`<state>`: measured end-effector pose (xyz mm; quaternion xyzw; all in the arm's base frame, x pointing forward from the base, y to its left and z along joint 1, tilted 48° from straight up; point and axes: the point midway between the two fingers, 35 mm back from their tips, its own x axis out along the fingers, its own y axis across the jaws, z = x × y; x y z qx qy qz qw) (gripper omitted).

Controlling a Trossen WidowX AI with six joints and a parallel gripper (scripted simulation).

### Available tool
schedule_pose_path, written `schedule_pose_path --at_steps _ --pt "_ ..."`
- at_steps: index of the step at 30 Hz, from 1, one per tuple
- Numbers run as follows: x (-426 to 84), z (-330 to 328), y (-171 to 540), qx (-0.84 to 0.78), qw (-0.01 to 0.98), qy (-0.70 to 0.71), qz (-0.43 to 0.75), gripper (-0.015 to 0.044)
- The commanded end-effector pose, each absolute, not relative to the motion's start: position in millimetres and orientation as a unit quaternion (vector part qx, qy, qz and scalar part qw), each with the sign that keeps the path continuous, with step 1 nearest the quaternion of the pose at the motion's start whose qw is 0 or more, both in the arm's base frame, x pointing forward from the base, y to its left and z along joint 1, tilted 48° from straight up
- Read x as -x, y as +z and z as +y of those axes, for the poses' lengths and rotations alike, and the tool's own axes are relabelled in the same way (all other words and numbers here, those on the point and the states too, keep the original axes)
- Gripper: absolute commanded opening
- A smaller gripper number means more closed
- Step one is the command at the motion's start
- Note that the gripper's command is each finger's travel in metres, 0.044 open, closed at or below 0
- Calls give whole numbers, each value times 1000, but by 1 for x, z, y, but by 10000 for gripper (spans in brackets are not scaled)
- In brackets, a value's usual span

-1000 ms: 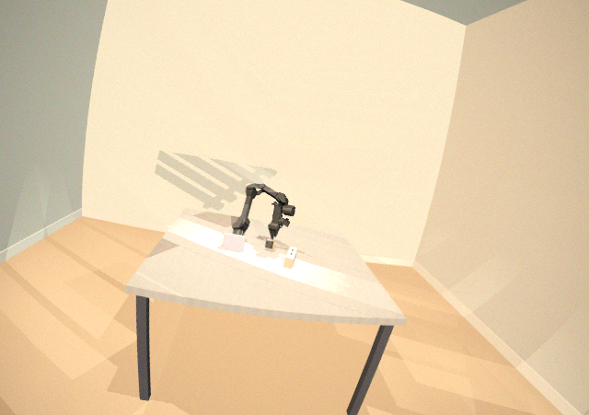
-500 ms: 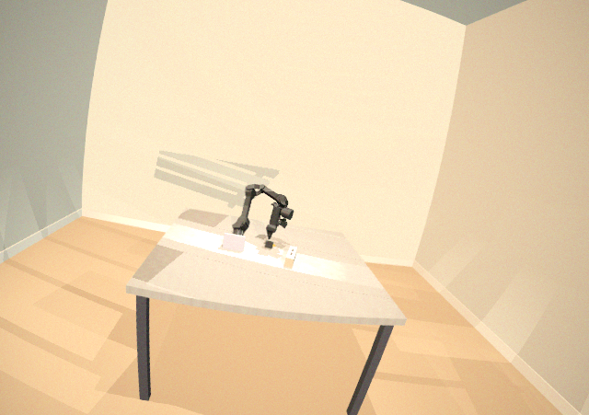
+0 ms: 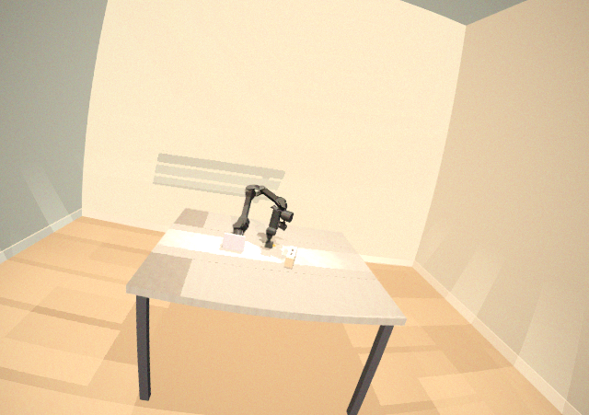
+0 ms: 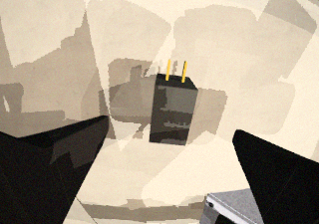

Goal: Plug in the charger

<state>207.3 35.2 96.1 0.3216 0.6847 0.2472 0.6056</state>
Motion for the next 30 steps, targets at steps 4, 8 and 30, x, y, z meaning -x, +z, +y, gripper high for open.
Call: schedule_pose_path --at_steps 4,8,30 --pt "-208 44 88 -325 605 246 684 440" --pt "-209 49 84 -325 605 246 684 440" --pt "-208 67 68 -322 605 248 685 361"
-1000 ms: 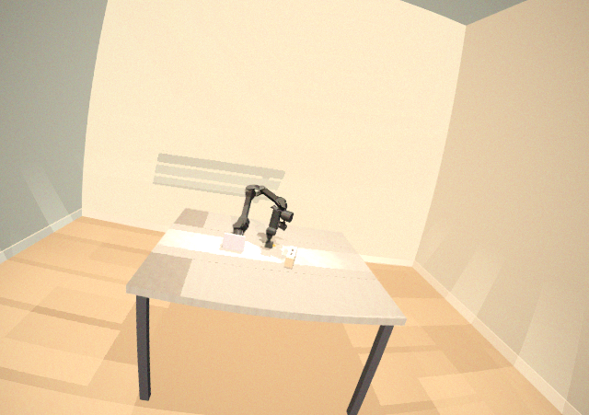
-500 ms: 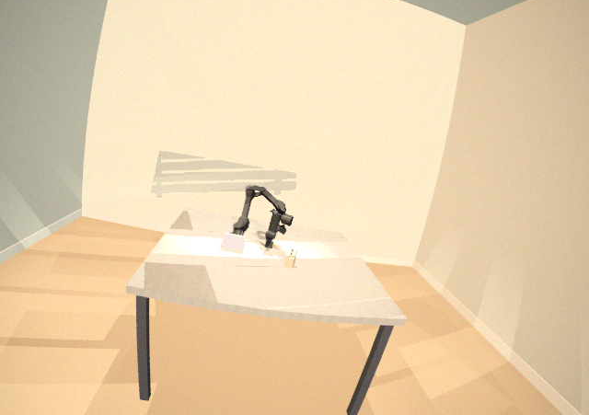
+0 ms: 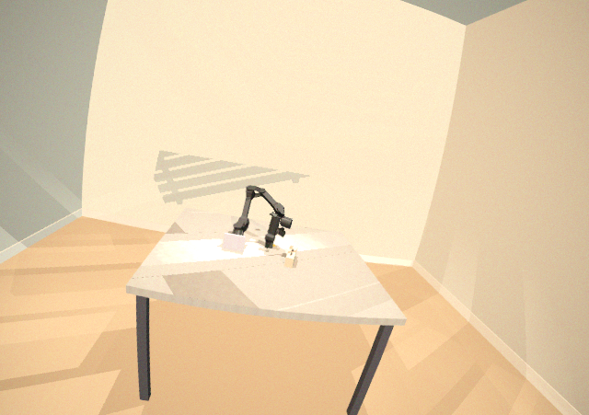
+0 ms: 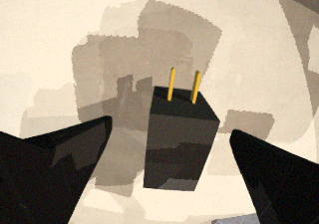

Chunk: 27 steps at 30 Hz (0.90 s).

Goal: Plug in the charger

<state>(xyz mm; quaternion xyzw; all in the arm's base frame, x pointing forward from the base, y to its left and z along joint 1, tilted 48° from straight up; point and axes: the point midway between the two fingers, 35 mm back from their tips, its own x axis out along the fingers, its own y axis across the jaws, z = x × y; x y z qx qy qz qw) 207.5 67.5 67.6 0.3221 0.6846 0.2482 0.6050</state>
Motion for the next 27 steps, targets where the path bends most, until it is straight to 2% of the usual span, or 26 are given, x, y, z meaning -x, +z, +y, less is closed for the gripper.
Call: schedule_pose_path --at_steps 1,10,15,18,27 --pt "-208 67 68 -322 605 248 685 335" --pt "-208 67 68 -322 605 248 685 99" --pt "-208 67 68 -322 605 248 685 65" --pt "-208 64 70 -322 605 248 685 0" --pt "-208 41 90 -323 606 246 685 0"
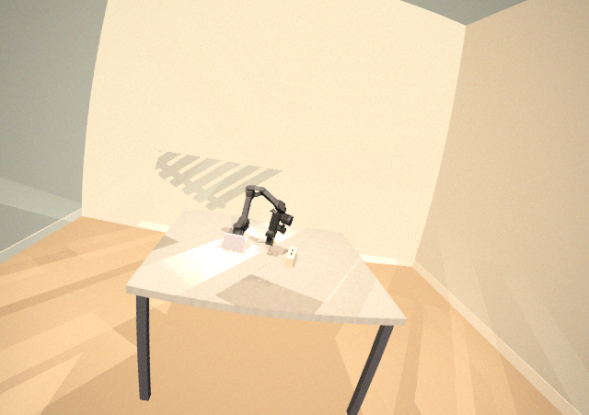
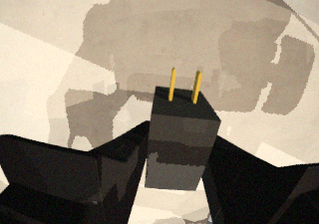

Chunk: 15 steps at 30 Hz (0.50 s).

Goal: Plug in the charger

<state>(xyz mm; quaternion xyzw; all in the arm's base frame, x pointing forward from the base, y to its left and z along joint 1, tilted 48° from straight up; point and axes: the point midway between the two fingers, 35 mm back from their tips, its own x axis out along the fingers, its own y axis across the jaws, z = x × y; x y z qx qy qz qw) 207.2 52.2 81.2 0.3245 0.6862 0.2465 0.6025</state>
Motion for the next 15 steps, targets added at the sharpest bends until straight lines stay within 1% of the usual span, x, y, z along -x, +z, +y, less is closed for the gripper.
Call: schedule_pose_path --at_steps 1,7,15 --pt "-208 39 92 -323 605 246 685 0" --pt "-207 25 105 -325 604 247 684 0" --pt "-210 22 99 -326 604 246 685 0"
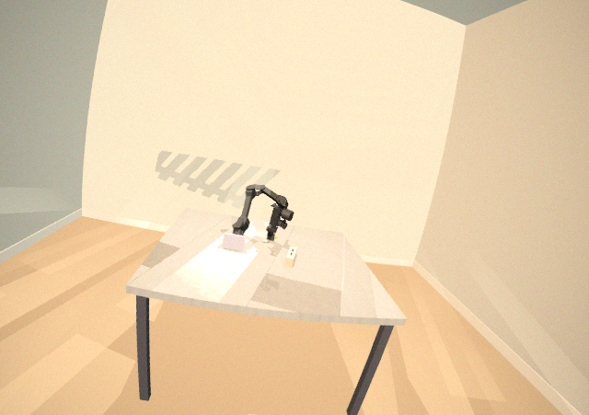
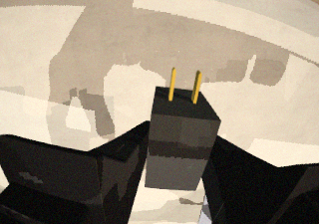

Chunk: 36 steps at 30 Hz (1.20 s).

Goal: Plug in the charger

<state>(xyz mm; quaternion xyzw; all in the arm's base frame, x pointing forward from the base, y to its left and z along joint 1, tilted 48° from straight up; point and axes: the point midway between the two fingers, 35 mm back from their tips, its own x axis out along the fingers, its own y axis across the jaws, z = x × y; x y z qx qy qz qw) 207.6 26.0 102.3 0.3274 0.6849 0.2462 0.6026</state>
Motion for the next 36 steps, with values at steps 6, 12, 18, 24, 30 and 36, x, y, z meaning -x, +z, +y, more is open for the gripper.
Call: schedule_pose_path --at_steps 6,12,18,24,30,36 --pt "-214 17 87 -326 604 244 685 0" --pt "-217 12 75 -328 603 242 686 0" --pt "-220 8 63 -329 603 241 686 0" --pt "-222 4 50 -330 602 239 687 0" --pt "-223 0 38 -331 601 238 687 0" --pt "-224 -4 25 -332 601 236 688 0"
